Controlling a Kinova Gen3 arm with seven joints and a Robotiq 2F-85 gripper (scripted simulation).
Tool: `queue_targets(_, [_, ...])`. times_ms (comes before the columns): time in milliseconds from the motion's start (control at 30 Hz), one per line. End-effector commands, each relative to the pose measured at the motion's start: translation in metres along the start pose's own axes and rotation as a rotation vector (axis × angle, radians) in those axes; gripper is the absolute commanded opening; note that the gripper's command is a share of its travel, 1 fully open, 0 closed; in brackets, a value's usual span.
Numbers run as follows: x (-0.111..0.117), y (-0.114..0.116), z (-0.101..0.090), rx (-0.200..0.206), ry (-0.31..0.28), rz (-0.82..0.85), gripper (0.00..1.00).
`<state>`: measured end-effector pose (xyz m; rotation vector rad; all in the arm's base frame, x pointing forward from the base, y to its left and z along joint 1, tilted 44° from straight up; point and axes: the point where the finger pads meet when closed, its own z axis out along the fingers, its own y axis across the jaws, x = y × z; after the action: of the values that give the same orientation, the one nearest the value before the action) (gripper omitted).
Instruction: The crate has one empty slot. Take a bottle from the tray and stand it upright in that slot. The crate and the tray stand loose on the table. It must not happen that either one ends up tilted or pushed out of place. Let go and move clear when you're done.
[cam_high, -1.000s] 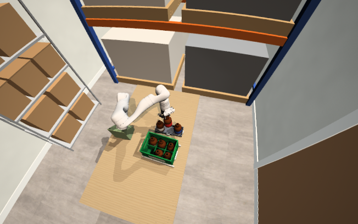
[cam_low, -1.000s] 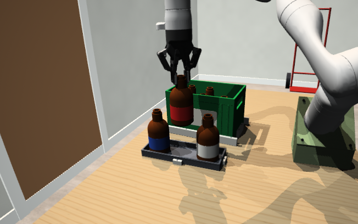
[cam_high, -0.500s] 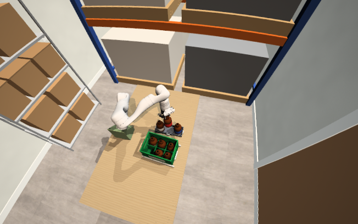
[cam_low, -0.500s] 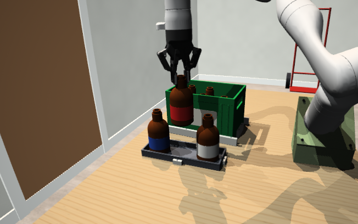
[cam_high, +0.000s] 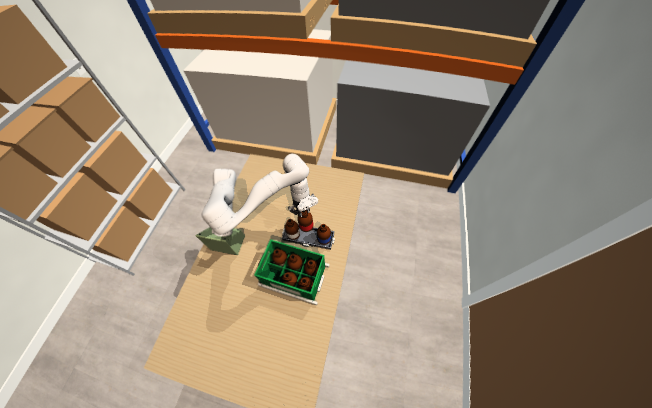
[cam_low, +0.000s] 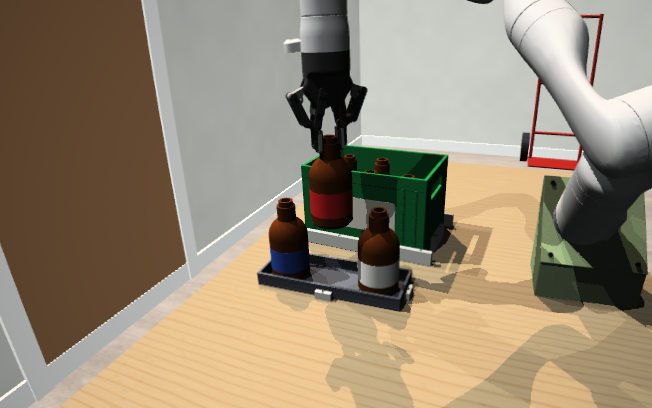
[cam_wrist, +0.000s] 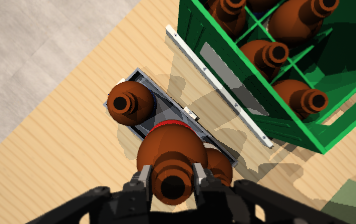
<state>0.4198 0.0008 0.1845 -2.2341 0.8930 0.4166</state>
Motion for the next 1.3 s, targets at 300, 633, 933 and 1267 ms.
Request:
queue_targets(300, [0.0, 0.0, -0.009, 0.001, 0.003, 0.001, 0.0])
queue_targets(633, [0.0, 0.0, -0.019, 0.001, 0.003, 0.001, 0.0])
queue_targets(933, [0.0, 0.0, -0.029, 0.001, 0.003, 0.001, 0.0])
queue_targets(1267, [0.0, 0.0, -0.036, 0.001, 0.003, 0.001, 0.0])
